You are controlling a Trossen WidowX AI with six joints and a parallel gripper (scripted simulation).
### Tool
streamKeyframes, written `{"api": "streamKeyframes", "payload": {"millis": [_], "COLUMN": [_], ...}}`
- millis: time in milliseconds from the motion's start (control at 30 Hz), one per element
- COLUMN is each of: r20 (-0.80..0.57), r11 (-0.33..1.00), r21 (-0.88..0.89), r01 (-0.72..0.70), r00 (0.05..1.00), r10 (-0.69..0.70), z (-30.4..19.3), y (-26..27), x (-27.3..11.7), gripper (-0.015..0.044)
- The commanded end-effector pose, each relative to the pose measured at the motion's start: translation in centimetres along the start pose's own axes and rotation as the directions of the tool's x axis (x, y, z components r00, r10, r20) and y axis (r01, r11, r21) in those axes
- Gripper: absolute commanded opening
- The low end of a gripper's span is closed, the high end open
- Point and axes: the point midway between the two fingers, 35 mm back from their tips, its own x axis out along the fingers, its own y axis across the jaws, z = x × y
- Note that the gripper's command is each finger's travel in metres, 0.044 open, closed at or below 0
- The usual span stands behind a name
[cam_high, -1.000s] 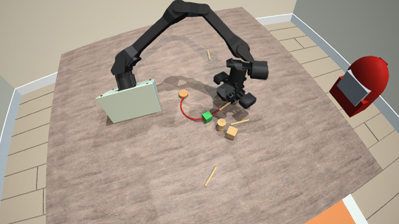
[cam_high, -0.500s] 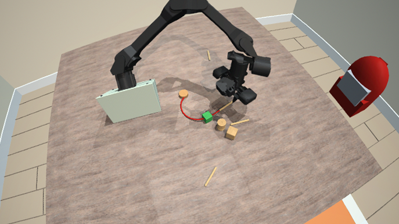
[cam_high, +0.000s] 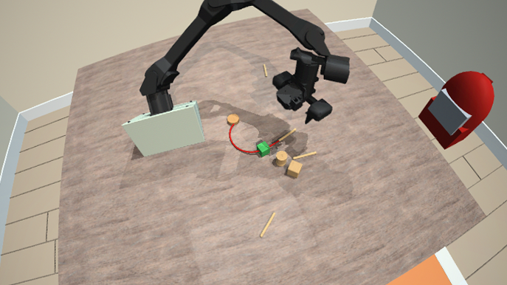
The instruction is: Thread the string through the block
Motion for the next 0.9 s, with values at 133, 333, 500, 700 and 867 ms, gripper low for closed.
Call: {"api": "streamKeyframes", "payload": {"millis": [133, 333, 500, 700, 867], "r20": [-0.009, -0.013, -0.013, -0.013, -0.013], "r11": [1.0, 1.0, 1.0, 1.0, 1.0], "r21": [0.001, 0.007, 0.007, 0.007, 0.007], "r01": [-0.01, -0.009, -0.009, -0.009, -0.009], "r00": [1.0, 1.0, 1.0, 1.0, 1.0], "r10": [0.01, 0.01, 0.01, 0.01, 0.01], "z": [0.1, 0.2, 0.2, 0.2, 0.2], "y": [0.32, 0.48, 0.48, 0.48, 0.48], "x": [-1.43, -1.39, -1.39, -1.39, -1.39], "gripper": [0.044, 0.044, 0.044, 0.044, 0.044]}}
